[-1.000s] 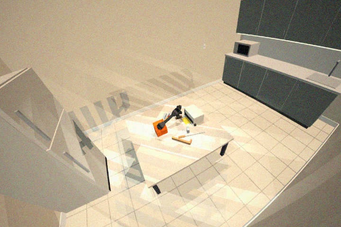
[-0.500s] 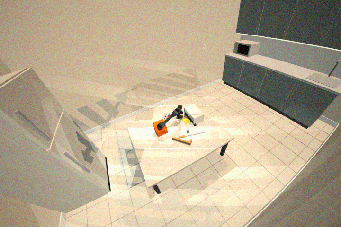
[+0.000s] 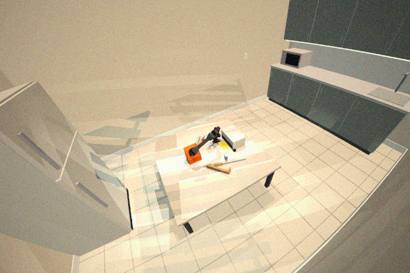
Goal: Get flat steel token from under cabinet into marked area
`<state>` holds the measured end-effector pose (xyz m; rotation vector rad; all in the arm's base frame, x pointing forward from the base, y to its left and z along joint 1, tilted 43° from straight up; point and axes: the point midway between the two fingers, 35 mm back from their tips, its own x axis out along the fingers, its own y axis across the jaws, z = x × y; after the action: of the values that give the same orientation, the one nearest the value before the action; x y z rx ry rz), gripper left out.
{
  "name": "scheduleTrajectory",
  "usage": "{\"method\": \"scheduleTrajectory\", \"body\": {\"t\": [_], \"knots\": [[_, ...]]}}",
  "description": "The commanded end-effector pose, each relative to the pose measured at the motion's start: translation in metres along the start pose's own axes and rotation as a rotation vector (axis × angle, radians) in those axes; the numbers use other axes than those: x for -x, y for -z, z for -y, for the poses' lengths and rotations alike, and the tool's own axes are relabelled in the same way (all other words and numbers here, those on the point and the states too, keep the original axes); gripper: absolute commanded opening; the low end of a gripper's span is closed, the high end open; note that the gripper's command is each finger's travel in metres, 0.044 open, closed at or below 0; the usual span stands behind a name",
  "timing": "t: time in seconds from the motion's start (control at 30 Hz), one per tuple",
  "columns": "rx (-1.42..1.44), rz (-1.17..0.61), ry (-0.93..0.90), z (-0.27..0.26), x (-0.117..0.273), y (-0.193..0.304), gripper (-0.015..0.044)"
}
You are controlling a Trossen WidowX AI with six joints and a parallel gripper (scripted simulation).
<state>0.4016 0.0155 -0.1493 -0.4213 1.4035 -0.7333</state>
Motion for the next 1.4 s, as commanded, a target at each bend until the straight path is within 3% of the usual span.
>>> {"method": "scheduleTrajectory", "body": {"t": [0.0,1.37], "knots": [[-0.004,-0.003,0.001,0.007,-0.001,-0.001,0.0],[-0.003,-0.004,0.001,0.017,-0.002,0.027,0.0]]}}
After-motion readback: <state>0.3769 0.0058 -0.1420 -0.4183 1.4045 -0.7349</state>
